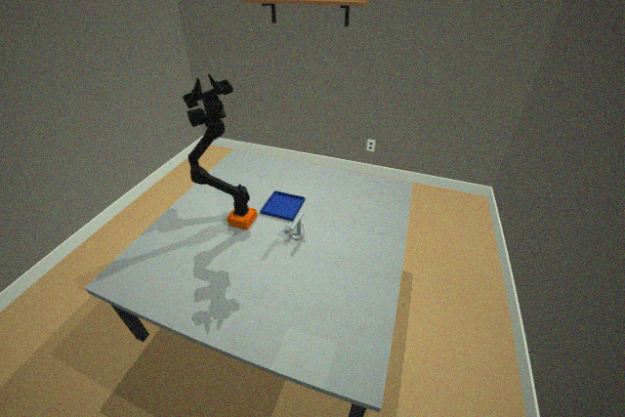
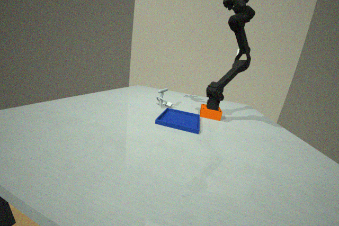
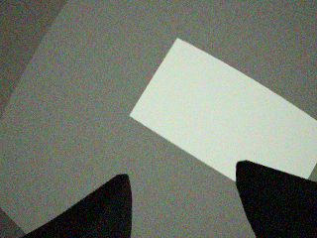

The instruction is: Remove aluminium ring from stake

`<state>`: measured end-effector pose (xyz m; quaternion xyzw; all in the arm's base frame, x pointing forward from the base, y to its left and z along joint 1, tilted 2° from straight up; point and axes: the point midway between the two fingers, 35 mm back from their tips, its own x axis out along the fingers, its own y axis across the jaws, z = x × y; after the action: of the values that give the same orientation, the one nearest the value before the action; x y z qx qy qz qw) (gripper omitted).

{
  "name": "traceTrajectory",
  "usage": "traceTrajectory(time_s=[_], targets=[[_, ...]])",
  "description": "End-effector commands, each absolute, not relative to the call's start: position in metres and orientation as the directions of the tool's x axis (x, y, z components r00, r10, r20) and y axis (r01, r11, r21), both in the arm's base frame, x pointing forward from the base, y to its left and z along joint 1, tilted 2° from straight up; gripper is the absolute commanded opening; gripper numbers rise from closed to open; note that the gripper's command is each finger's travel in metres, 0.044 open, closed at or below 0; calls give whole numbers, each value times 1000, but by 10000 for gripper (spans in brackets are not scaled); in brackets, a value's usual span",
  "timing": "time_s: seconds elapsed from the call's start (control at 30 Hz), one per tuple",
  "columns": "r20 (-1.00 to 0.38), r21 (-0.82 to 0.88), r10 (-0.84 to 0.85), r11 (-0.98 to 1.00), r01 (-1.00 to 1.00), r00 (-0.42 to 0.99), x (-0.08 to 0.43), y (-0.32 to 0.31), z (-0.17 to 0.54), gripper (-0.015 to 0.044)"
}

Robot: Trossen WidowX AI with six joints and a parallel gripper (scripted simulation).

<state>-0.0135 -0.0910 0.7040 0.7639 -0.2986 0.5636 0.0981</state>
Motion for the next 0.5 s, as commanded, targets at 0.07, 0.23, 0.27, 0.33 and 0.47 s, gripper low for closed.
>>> traceTrajectory(time_s=[0.07,0.23,0.27,0.33,0.47], targets=[[930,-100,-296,-775,-623,220,2,-73,702,200],[933,-26,-257,-745,-666,252,15,-59,700,200],[933,-11,-250,-739,-674,258,17,-56,699,200],[933,17,-235,-725,-689,271,23,-51,698,200],[932,75,-206,-695,-715,298,33,-41,695,200]])
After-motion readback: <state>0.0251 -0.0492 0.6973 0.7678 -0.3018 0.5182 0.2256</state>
